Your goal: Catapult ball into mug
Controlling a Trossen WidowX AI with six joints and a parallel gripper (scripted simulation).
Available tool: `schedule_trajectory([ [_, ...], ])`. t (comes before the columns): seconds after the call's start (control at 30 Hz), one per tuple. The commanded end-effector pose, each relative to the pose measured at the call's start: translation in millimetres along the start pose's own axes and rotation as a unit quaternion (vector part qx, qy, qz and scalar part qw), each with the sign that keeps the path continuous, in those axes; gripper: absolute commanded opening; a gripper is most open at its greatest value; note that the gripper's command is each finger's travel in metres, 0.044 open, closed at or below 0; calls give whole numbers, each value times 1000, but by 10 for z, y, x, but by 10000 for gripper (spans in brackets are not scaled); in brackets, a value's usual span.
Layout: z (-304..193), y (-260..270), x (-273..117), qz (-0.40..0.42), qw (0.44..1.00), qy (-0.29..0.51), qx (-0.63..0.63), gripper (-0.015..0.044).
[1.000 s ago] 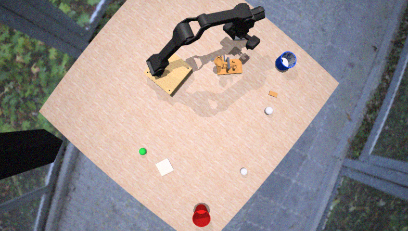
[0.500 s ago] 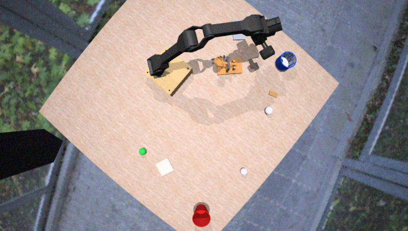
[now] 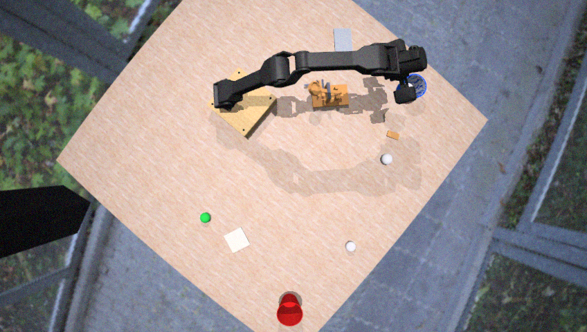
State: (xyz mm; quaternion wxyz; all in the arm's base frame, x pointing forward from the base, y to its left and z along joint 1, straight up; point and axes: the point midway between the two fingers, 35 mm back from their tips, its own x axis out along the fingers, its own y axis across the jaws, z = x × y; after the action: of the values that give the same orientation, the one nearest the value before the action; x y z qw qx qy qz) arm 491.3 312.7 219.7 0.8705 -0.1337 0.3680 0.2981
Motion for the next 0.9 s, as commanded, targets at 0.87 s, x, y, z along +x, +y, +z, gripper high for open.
schedule_trajectory([
  [0.87,111,-87,-36,4,1000,-22,16,440],
])
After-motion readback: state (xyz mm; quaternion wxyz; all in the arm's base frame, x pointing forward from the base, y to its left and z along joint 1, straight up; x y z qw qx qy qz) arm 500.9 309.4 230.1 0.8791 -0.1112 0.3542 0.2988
